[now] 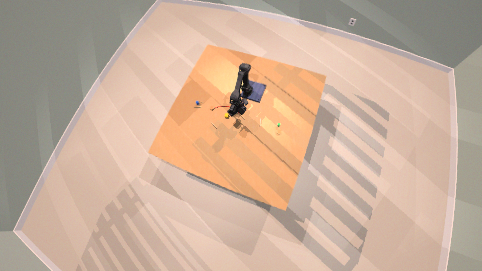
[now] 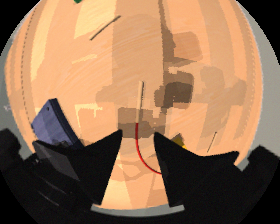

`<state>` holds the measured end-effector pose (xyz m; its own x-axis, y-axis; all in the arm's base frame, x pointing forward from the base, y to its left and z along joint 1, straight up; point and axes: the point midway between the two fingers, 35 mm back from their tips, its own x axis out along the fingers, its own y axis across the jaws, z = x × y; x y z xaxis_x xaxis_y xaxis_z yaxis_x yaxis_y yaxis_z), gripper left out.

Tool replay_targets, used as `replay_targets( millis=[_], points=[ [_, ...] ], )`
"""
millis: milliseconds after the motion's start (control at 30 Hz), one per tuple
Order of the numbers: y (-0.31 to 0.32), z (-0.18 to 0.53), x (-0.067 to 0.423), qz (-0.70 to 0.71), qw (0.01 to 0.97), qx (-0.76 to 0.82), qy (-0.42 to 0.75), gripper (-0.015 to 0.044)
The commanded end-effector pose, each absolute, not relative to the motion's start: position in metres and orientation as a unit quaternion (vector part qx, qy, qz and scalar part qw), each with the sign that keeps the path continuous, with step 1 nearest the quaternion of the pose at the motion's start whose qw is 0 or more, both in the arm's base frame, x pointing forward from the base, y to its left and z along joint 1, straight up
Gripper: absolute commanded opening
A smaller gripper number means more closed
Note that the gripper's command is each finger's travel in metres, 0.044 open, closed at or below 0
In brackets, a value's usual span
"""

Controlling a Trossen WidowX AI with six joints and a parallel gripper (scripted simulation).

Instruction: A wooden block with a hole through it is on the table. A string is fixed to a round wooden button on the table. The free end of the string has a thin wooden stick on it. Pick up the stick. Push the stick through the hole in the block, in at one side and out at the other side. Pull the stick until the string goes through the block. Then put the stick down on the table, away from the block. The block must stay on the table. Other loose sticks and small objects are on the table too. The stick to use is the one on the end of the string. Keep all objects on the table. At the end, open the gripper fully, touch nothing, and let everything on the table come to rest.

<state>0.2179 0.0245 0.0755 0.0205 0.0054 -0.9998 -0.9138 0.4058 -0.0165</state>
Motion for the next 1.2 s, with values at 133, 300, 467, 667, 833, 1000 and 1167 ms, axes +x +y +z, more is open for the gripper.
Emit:
replay_targets(
  millis=[133, 300, 467, 667, 833, 1000, 1167],
  points=[
    [0.025, 0.075, 0.217, 0.382, 0.601, -0.386, 0.586, 0.0124],
    [0.025, 0.074, 0.217, 0.382, 0.601, -0.386, 0.586, 0.0124],
    [0.025, 0.068, 0.218, 0.382, 0.601, -0.386, 0.586, 0.0124],
    [0.025, 0.058, 0.219, 0.382, 0.601, -0.386, 0.586, 0.0124],
    [0.025, 0.050, 0.220, 0.382, 0.601, -0.386, 0.586, 0.0124],
    [0.025, 0.042, 0.220, 0.382, 0.601, -0.386, 0.586, 0.0124],
    [0.025, 0.033, 0.220, 0.382, 0.601, -0.386, 0.586, 0.0124]
  ],
)
